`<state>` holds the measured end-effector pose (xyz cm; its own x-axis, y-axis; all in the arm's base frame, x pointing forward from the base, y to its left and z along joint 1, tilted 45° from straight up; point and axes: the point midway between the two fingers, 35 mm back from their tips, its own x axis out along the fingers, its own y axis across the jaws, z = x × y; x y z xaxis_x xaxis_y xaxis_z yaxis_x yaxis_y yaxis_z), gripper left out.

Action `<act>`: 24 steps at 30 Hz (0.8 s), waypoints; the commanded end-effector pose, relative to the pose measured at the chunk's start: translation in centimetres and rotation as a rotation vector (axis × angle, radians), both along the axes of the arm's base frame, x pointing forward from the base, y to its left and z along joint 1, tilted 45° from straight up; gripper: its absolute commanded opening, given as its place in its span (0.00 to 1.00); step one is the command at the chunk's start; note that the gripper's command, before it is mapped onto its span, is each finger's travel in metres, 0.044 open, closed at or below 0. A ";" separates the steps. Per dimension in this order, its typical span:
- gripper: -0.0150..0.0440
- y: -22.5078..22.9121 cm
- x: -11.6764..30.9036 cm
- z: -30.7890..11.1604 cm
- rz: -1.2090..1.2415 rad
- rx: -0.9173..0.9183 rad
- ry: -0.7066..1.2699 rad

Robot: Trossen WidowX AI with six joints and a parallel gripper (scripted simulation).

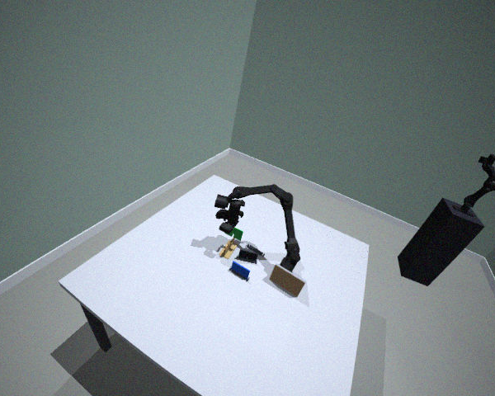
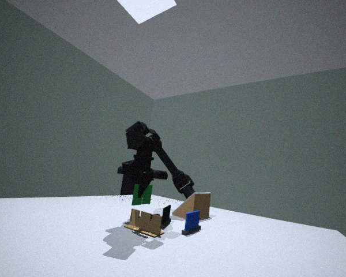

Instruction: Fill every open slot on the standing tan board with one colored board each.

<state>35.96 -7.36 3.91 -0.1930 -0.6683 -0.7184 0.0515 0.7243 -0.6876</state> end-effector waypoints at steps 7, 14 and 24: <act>0.25 -0.6 -0.2 -0.7 0.006 -0.002 0.003; 0.25 -0.9 -0.3 -1.0 0.006 -0.003 0.003; 0.25 -1.3 -0.4 -1.5 0.006 -0.003 0.003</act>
<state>35.58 -8.55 2.60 -0.1935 -0.6689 -0.7177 0.0494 0.7239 -0.6881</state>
